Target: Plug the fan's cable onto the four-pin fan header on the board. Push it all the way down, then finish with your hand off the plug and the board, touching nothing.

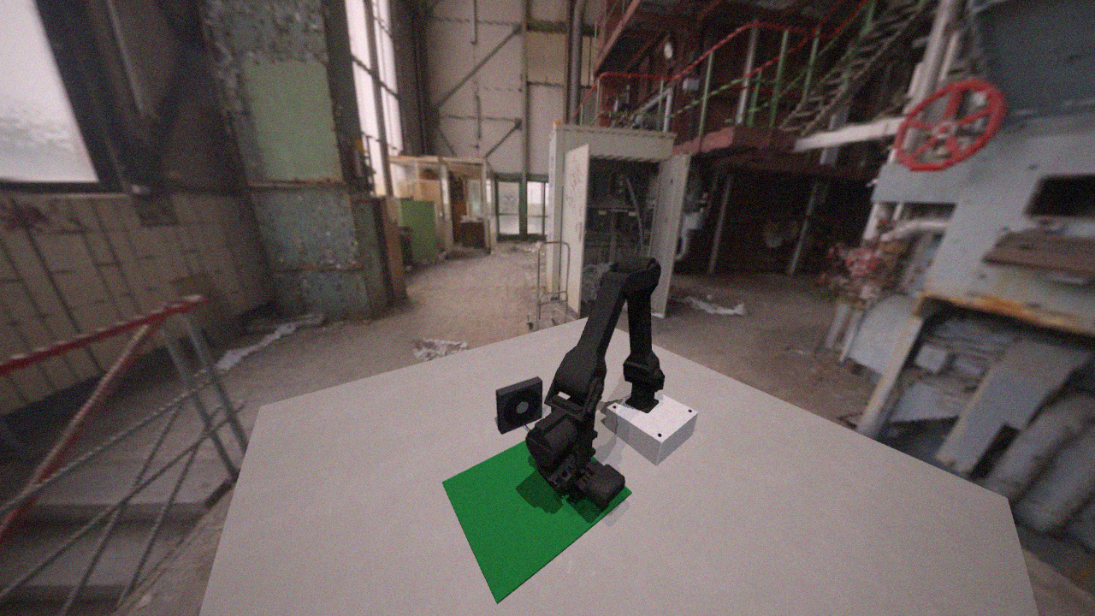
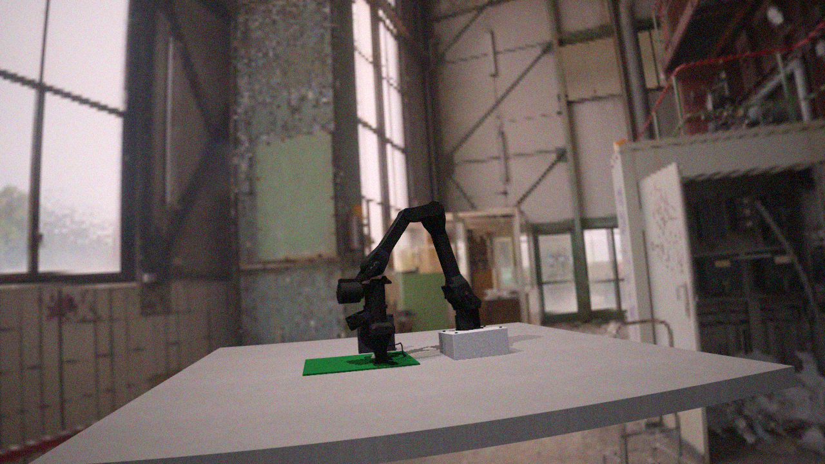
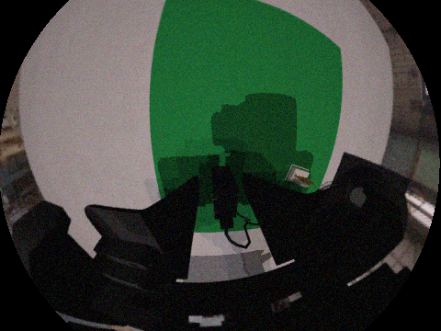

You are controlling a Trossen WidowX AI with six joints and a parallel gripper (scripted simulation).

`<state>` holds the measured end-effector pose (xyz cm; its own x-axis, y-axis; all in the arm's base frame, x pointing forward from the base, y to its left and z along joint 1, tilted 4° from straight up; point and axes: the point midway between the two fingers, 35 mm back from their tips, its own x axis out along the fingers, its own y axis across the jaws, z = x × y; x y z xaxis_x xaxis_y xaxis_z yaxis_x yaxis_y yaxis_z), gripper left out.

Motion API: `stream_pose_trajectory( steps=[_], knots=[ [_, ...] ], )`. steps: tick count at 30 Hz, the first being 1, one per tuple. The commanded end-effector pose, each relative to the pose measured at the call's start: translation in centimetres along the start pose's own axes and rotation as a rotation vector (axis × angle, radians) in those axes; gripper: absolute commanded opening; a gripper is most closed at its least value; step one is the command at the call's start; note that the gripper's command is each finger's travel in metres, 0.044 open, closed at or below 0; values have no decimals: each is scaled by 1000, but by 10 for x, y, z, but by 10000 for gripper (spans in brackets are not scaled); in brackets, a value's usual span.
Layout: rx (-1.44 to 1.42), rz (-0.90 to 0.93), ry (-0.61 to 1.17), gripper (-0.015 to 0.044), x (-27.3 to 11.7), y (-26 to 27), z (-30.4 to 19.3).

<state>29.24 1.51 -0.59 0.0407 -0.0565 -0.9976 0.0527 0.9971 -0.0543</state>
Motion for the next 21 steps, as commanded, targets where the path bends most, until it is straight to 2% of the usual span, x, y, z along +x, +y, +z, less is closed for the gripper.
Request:
stream_pose_trajectory(
  steps=[1, 5, 9, 13, 21],
  knots=[
    [0, 0, -1, 99, 0, 0, 0],
    [0, 0, -1, 0, 0, 0, 0],
    [0, 0, -1, 0, -3, 0, 1],
    [-5, -3, 2, 0, -47, 0, 1],
    [-57, -3, 2, 0, -49, -4, 2]
  ],
)
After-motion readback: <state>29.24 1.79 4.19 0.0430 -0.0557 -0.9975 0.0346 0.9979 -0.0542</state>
